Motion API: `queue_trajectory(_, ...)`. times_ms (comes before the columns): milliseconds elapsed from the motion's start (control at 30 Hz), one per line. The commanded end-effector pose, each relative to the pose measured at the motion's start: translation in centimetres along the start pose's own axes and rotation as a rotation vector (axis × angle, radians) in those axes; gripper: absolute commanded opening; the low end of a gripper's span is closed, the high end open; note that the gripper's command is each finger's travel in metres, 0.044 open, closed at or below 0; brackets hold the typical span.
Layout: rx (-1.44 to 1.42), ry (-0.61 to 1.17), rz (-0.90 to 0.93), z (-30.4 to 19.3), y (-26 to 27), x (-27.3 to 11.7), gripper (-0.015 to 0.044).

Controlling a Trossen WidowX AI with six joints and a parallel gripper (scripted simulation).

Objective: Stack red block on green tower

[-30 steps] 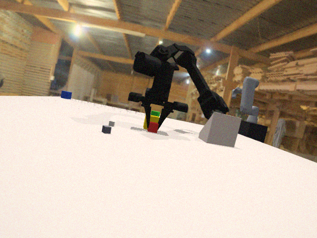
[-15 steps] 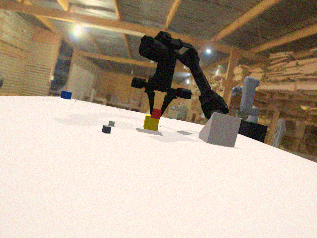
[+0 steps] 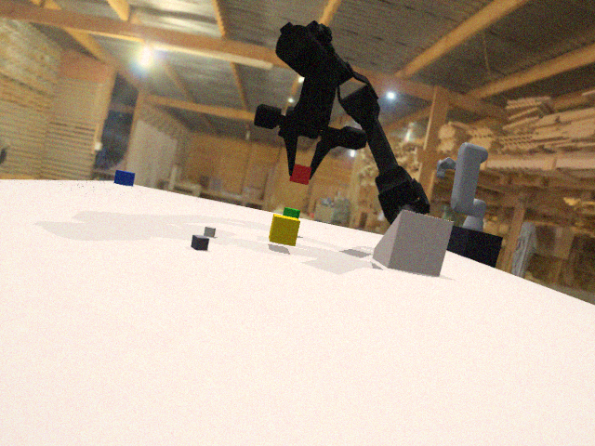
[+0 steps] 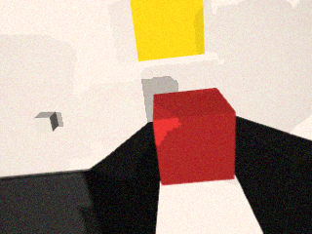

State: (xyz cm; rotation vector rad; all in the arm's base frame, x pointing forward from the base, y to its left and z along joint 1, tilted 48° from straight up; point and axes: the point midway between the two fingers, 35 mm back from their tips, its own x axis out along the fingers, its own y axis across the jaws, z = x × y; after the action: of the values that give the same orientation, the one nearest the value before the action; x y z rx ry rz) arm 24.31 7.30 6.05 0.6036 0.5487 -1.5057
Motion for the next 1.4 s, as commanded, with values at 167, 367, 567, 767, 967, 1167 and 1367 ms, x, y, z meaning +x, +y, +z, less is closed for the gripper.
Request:
queue_trajectory(167, 0.004, 0.001, -0.004, 0.0, 0.0, -0.7, 0.0000)
queue_trajectory(367, -0.007, 0.011, 0.007, 2.4, 0.2, -0.9, 0.0000)
queue_trajectory(567, -0.021, 0.019, 0.021, 5.5, 0.2, -1.1, 0.0000)
queue_trajectory(767, -0.033, 0.022, 0.036, 8.6, -0.1, -1.1, 0.0000)
queue_trajectory(967, -0.043, 0.020, 0.050, 11.6, -0.8, -1.0, 0.0000)
queue_trajectory(1167, -0.052, 0.012, 0.062, 14.4, -1.7, -0.8, 0.0000)
queue_trajectory(1367, -0.056, 0.005, 0.066, 15.9, -2.4, -0.7, 0.0000)
